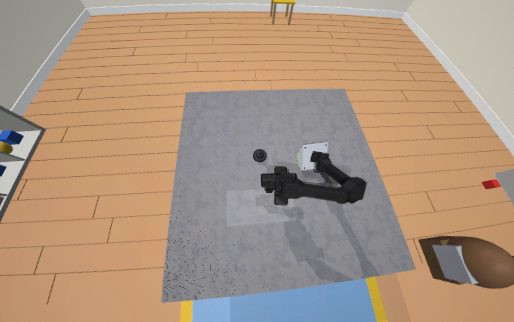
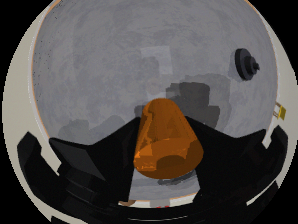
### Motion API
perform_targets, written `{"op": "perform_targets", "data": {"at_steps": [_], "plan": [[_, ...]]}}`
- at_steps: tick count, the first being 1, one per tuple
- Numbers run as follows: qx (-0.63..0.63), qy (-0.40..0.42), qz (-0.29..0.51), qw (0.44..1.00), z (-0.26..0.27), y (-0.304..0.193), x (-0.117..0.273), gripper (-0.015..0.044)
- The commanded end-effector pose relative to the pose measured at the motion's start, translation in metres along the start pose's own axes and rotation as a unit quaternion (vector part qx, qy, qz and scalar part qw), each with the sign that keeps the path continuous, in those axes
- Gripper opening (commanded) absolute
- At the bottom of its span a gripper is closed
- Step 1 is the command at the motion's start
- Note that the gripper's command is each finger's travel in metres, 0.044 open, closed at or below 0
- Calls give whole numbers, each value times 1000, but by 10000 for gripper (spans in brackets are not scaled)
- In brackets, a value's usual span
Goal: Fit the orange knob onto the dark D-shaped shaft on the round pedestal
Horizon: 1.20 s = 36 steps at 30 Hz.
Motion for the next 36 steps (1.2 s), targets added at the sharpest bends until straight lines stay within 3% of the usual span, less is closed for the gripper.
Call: {"op": "perform_targets", "data": {"at_steps": [1,8,36], "plan": [[2,1,-4,1000,-2,0,25,0],[2,7,-1,1000,-6,-7,59,0],[1,2,-5,1000,-51,53,50,0]]}}
Point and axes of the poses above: the point midway between the two fingers, 35 mm back from their tips, its own x axis back along the fingers, its own z axis across the jaws, y = z × x, the point moved 5 cm from there along x, back along the fingers, and after that the axes turned 12 degrees about -x, right-handed, at the moved point
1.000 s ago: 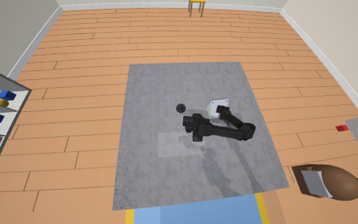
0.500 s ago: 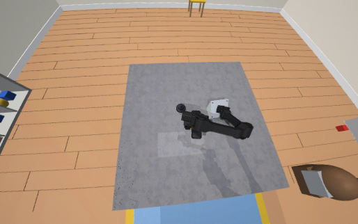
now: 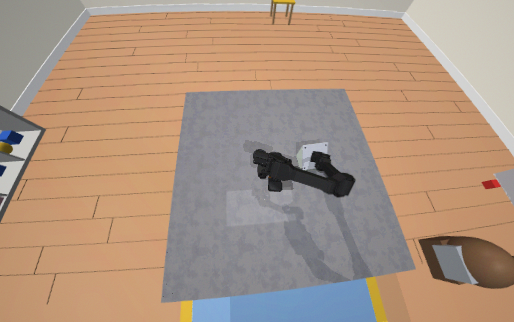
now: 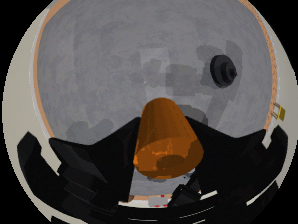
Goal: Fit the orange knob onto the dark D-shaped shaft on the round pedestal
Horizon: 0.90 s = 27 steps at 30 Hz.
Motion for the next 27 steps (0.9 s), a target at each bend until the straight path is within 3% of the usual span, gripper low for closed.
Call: {"op": "perform_targets", "data": {"at_steps": [1,27], "plan": [[3,-2,-6,1000,-9,10,1,0],[3,-4,-7,1000,-72,62,-14,0]]}}
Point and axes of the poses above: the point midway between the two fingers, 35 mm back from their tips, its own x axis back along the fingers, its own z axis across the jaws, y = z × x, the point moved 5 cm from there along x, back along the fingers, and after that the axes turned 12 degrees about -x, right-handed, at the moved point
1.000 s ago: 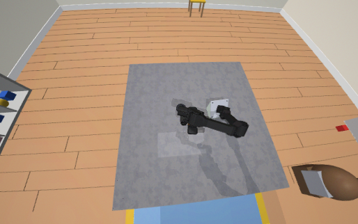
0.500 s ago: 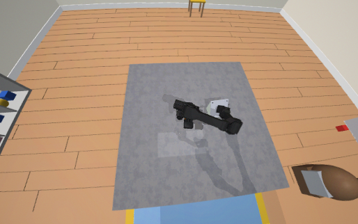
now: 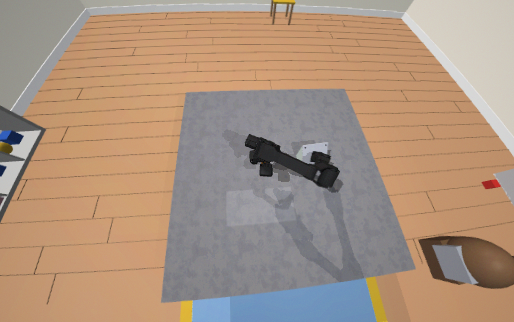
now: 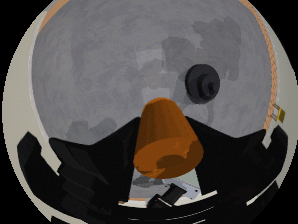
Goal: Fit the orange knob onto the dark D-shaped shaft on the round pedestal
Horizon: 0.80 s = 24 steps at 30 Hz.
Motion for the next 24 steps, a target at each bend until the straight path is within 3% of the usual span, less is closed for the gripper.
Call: {"op": "perform_targets", "data": {"at_steps": [1,24], "plan": [[3,-2,-6,1000,-11,8,0,0],[4,0,-5,1000,-77,39,-20,0]]}}
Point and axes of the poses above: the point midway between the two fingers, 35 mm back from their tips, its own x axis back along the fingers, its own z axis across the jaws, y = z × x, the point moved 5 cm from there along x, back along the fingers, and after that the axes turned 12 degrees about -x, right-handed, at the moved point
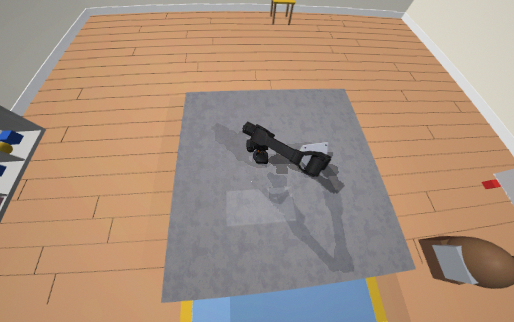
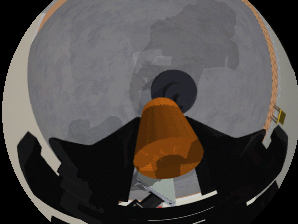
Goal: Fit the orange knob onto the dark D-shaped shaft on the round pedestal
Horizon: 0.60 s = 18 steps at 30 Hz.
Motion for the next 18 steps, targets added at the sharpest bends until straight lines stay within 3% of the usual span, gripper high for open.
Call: {"op": "perform_targets", "data": {"at_steps": [1,18], "plan": [[3,-2,-5,1000,-13,6,0,0],[3,0,-5,1000,-29,11,-30,0]]}}
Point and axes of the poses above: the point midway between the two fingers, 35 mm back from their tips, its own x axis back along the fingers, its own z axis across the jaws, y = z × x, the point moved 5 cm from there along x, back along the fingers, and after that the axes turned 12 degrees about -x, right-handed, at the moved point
